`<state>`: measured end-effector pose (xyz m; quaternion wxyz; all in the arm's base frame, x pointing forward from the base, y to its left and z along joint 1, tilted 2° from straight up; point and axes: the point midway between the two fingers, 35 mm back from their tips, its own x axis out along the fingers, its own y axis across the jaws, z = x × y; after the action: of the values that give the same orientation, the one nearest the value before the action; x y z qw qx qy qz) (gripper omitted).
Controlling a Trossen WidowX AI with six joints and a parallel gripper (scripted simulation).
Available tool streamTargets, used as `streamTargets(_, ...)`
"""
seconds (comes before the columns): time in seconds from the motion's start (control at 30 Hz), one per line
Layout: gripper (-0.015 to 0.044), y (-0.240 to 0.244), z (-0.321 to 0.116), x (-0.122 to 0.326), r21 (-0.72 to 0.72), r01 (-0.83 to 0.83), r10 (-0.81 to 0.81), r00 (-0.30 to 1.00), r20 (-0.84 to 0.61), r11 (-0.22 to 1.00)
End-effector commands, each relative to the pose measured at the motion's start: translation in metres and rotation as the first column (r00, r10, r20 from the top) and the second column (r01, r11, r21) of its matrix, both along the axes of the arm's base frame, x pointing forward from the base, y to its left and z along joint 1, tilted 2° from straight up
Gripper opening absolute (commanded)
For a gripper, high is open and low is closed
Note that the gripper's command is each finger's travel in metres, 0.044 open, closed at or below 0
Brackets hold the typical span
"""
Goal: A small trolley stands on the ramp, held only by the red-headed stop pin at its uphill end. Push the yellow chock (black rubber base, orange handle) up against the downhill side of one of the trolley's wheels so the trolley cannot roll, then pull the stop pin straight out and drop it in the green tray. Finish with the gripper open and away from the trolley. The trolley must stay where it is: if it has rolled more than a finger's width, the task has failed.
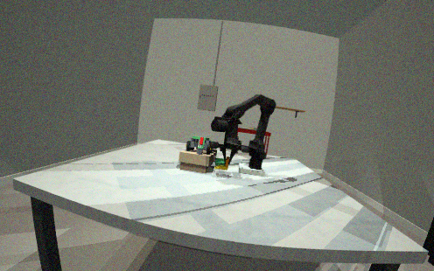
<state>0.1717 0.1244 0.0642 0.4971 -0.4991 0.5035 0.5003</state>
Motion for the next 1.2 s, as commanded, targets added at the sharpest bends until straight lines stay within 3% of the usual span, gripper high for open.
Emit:
streamTargets(0.0,0.0000,0.000,0.013,0.000,-0.003,0.003,-0.003,1.000,0.005,1.000)
streamTargets(0.93,0.0000,0.000,0.113,0.002,-0.003,0.003,-0.003,1.000,0.005,1.000)
streamTargets(1.17,0.0000,0.000,0.118,0.002,-0.003,0.003,-0.003,1.000,0.005,1.000)
